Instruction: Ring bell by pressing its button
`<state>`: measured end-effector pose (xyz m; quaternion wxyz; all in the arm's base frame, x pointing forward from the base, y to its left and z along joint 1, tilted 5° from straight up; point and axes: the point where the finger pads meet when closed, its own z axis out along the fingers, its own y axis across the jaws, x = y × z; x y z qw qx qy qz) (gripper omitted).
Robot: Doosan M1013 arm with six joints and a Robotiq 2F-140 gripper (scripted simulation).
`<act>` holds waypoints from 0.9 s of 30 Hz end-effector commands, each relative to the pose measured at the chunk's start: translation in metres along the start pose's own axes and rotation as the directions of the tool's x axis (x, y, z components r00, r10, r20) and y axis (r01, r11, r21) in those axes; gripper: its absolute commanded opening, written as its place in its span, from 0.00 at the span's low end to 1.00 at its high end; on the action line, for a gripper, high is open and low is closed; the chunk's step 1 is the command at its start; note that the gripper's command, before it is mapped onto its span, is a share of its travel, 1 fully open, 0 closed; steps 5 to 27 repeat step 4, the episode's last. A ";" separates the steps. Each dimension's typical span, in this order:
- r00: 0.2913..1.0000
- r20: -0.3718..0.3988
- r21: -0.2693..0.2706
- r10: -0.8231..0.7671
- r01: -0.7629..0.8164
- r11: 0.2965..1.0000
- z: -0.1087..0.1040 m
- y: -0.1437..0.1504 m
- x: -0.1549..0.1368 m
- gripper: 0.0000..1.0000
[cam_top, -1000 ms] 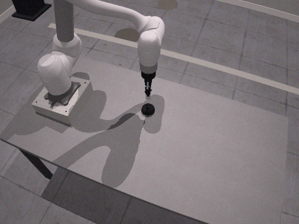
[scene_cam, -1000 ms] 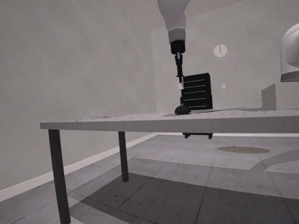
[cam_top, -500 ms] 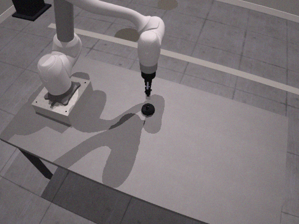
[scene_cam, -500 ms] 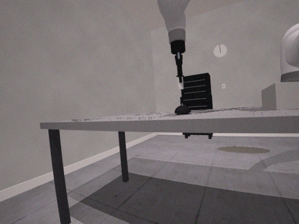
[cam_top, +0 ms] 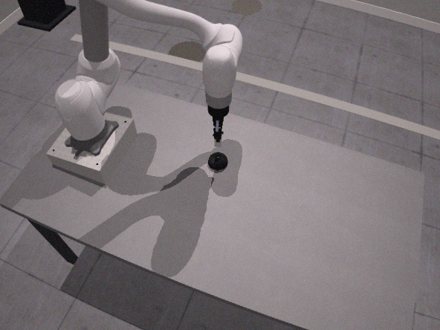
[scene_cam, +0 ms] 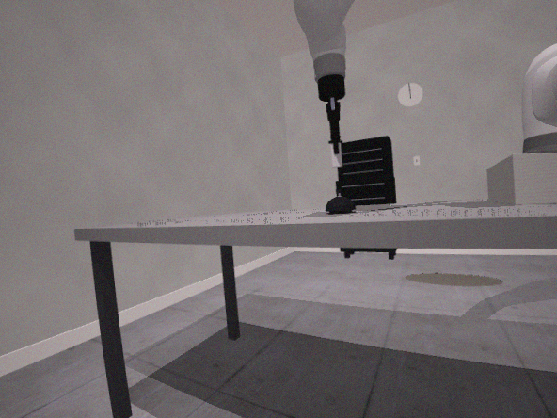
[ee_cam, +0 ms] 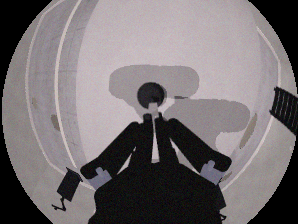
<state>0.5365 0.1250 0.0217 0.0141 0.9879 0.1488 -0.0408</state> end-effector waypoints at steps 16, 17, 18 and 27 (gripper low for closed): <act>1.000 0.000 0.000 0.000 0.000 1.000 0.000 0.000 0.000 0.00; 1.000 0.000 0.000 0.000 0.000 1.000 0.000 0.000 0.000 0.00; 1.000 0.000 0.000 0.000 0.000 1.000 0.000 0.000 0.000 0.00; 1.000 0.000 0.000 0.000 0.000 1.000 0.000 0.000 0.000 0.00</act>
